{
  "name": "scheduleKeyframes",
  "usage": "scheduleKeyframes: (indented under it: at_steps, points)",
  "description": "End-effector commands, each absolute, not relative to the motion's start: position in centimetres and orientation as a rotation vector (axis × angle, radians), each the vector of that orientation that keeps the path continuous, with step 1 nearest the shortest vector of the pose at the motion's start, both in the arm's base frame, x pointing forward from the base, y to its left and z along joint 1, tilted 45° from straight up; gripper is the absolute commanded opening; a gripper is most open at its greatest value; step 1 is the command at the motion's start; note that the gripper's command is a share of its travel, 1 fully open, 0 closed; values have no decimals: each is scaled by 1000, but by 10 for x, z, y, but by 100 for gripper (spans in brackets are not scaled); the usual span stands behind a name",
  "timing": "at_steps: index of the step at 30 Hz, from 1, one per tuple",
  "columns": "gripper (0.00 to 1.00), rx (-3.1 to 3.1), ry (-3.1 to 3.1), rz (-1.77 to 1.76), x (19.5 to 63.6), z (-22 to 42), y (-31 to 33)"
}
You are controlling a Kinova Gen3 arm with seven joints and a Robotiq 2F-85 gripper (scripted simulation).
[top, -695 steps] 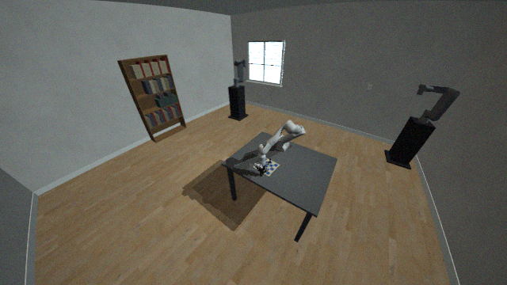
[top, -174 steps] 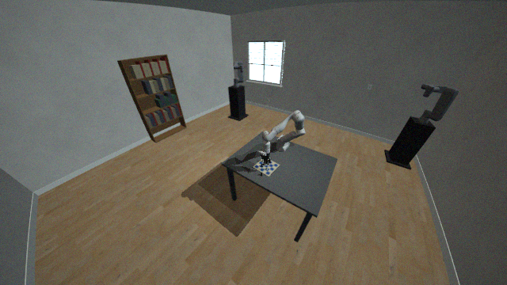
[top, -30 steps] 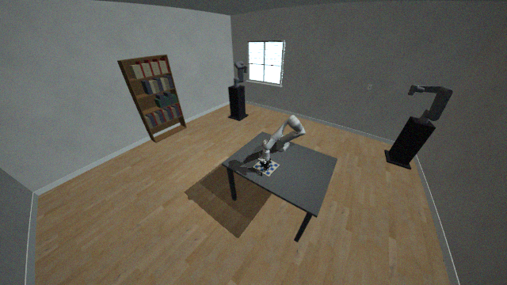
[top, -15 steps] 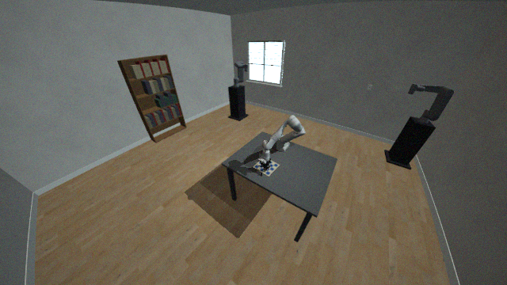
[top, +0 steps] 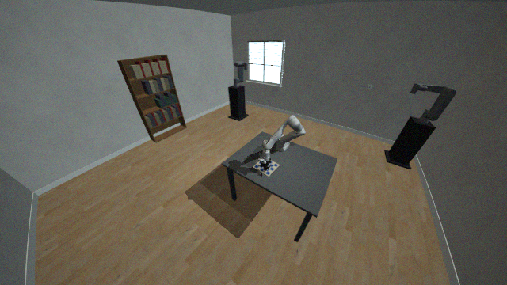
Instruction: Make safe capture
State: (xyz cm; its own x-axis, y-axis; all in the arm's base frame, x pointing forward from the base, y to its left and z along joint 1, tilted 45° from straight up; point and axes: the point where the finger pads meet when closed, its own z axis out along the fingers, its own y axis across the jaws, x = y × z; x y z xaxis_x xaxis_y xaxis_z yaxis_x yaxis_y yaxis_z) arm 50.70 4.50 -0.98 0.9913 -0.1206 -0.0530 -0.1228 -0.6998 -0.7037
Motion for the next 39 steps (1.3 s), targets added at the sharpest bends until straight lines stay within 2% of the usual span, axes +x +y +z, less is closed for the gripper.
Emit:
scheduleKeyframes:
  at_steps: [1,19,20,22,23,25,26,28,29,33,34,39]
  points:
    - [0,-2353,170,1,508,-9,44]
    - [0,-2353,170,1,508,-9,44]
    - [8,-2353,170,1,508,-9,44]
    - [8,-2353,170,1,508,-9,44]
    - [16,-2353,170,1,508,-9,44]
    - [16,-2353,170,1,508,-9,44]
    - [25,-2353,170,1,508,-9,44]
    - [25,-2353,170,1,508,-9,44]
    - [33,-2353,170,1,508,-9,44]
    - [33,-2353,170,1,508,-9,44]
    - [41,-2353,170,1,508,-9,44]
    - [41,-2353,170,1,508,-9,44]
